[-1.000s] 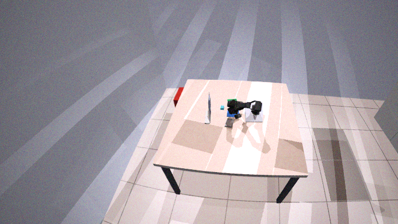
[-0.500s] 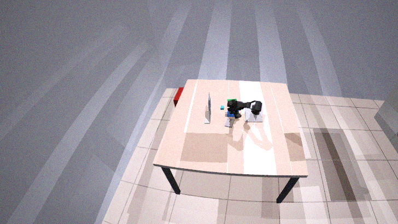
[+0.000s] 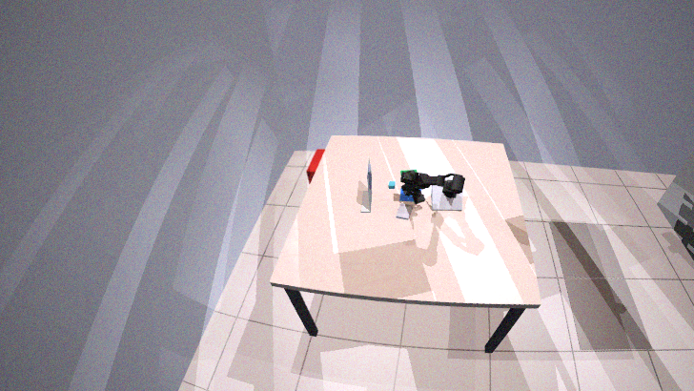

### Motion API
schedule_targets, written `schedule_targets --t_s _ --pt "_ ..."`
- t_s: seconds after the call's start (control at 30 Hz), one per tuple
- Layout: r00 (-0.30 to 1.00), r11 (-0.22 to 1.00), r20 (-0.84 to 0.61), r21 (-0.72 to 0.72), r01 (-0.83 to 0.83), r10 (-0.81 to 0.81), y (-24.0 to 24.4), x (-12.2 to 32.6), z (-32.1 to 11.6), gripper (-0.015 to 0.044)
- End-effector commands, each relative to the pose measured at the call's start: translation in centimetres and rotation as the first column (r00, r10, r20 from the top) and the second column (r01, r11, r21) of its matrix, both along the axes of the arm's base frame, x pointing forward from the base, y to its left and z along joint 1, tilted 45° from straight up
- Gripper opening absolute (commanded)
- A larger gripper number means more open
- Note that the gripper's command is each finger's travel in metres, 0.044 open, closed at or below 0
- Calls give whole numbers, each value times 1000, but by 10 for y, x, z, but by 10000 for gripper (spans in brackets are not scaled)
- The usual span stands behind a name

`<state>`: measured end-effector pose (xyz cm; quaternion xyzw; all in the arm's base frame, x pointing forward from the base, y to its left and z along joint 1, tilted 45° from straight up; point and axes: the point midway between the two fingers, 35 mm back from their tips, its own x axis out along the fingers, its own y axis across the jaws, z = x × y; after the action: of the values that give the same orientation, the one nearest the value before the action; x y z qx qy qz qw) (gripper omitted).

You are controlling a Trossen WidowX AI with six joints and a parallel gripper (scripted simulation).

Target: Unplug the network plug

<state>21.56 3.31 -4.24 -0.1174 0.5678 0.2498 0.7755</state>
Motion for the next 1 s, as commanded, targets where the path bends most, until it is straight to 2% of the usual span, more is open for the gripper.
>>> schedule_targets --t_s 0.0,0.97 --pt "1000 1000 0 2 -3 3 -1 -1 3 156" --pt "1000 1000 -2 -4 -3 3 -19 2 29 156"
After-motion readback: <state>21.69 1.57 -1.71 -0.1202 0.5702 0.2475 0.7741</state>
